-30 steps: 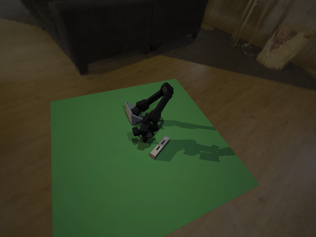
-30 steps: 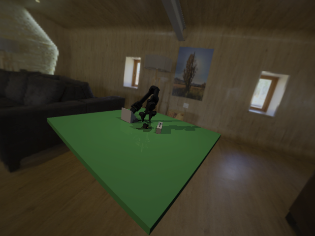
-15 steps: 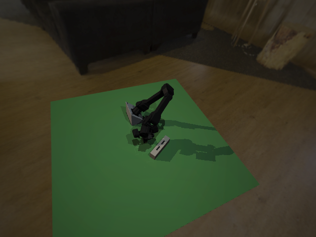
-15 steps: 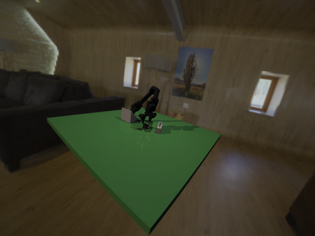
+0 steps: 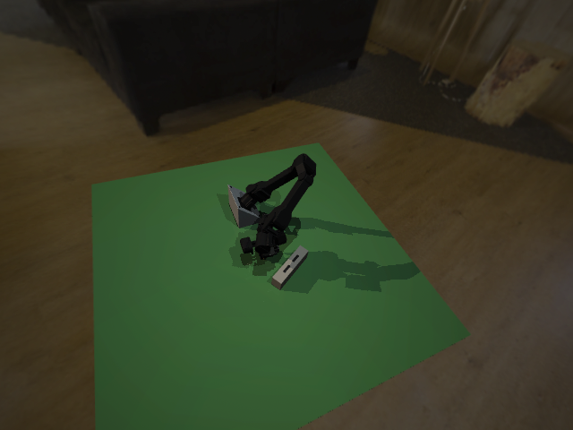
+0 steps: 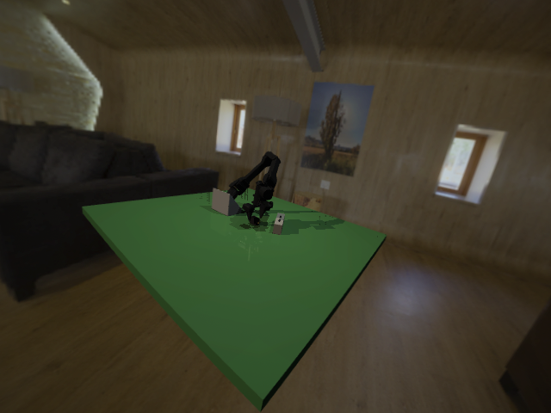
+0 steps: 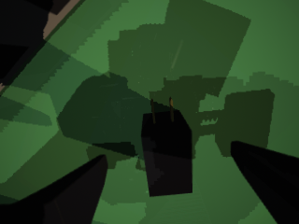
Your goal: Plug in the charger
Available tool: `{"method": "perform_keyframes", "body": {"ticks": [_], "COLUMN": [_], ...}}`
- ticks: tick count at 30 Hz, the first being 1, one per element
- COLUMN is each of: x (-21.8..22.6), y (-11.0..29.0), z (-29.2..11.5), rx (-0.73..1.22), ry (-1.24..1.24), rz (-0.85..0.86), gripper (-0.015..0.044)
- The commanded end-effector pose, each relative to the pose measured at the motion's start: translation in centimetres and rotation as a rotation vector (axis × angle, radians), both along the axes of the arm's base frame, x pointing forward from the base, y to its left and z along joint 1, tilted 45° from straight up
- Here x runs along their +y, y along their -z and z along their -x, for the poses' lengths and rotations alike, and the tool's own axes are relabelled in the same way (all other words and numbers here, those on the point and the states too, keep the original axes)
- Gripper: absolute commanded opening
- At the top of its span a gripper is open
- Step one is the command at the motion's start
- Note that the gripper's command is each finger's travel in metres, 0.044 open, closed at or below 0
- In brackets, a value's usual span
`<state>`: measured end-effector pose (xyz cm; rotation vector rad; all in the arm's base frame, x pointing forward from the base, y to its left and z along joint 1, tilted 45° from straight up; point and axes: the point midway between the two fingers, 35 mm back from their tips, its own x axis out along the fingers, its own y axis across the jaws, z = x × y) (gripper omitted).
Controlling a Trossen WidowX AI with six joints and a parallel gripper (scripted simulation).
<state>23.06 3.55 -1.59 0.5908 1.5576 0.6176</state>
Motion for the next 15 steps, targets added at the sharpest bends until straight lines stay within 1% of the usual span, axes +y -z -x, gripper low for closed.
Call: {"method": "perform_keyframes", "body": {"ticks": [1,13,15], "x": [0.69,1.56,1.31], "y": [0.62,1.43,1.24], "z": [0.31,0.42,0.18], "rx": [0.011,0.011,0.003], "ry": [0.001,0.001,-0.002], "rz": [-0.006,-0.008,-0.004], "gripper": [0.0440,0.0440,0.0387]}}
